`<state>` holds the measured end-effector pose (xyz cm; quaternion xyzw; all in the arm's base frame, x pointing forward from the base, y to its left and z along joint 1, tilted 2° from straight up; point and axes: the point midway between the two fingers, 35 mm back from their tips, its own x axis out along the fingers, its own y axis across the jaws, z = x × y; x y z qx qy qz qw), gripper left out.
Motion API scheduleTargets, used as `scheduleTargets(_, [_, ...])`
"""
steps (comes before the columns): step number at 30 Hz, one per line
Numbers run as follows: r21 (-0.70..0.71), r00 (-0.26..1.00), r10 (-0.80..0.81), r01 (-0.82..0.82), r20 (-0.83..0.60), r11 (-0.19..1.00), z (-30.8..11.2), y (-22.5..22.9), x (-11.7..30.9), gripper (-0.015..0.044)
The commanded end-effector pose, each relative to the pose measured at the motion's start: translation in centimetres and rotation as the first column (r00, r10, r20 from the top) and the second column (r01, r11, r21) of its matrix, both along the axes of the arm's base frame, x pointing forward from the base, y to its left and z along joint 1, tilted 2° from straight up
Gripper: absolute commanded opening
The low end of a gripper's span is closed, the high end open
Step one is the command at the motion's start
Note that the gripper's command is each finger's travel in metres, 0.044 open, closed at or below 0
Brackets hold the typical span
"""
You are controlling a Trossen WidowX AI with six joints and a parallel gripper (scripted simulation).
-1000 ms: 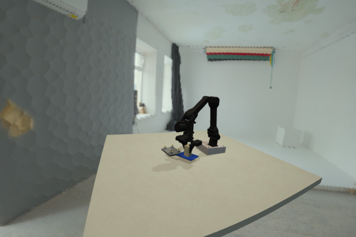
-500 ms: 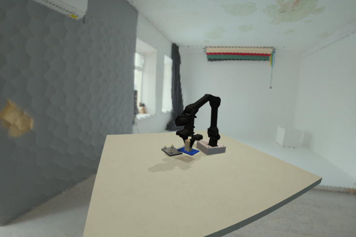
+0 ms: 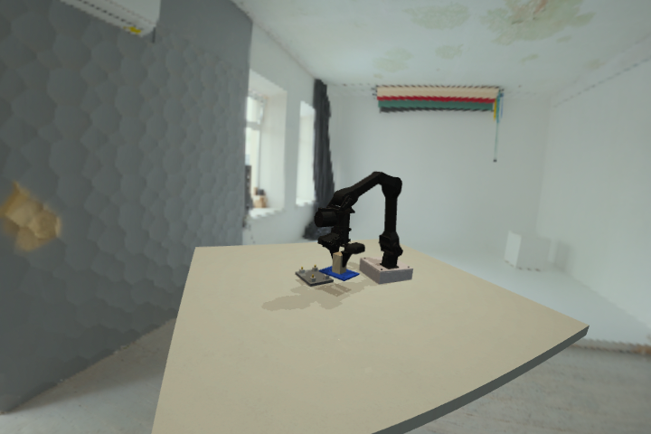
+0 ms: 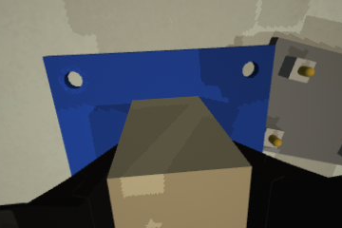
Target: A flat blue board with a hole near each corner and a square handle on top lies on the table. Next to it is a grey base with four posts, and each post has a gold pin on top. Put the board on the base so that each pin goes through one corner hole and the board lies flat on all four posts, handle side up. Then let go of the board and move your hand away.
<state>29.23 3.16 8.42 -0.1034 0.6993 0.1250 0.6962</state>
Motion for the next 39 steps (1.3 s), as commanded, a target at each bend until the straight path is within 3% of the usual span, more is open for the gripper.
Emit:
scheduleTargets(1, [-0.005, 1.000, -0.012, 0.012, 0.008, 1.000, 0.2, -0.8, 0.6, 0.0000])
scheduleTargets(39, [-0.013, 0.983, -0.184, 0.184, 0.011, 0.983, 0.2, -9.8, 2.8, 0.0000])
